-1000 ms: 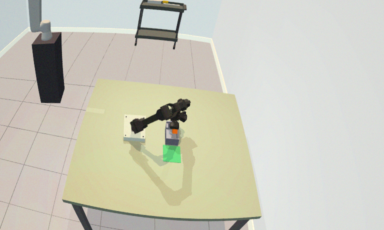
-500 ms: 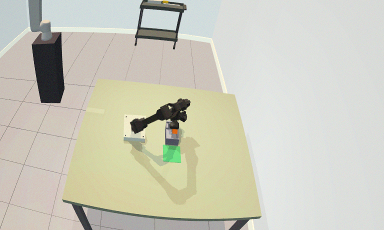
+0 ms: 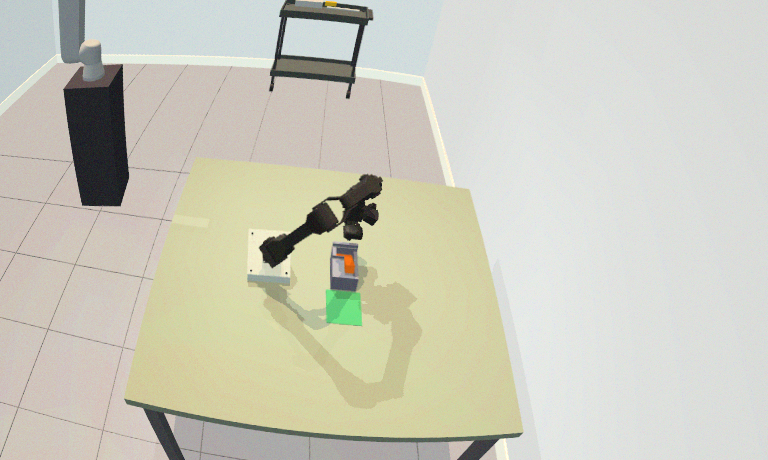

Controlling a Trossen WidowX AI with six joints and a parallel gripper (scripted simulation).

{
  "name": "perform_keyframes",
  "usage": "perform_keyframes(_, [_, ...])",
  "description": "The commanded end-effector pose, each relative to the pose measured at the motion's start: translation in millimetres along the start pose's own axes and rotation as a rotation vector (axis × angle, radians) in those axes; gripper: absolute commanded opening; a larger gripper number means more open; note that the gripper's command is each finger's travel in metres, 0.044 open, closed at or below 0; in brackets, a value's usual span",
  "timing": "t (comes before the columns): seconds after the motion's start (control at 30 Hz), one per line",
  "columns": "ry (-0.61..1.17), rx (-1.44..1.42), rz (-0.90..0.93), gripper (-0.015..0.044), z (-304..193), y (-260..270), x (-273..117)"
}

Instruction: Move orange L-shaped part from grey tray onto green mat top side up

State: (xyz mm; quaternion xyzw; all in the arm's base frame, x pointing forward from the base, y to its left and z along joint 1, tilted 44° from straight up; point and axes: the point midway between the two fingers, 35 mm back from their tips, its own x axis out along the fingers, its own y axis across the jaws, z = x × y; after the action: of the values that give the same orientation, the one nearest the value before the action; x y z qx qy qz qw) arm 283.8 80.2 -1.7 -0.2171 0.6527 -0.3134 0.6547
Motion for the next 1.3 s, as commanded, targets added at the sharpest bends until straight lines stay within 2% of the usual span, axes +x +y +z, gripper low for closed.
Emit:
perform_keyframes(0.0, [-0.004, 0.01, 0.008, 0.018, -1.0, -4.6, -22.5])
perform_keyframes(1.27, [-0.026, 0.008, 0.02, 0.018, 1.6, -1.9, -22.6])
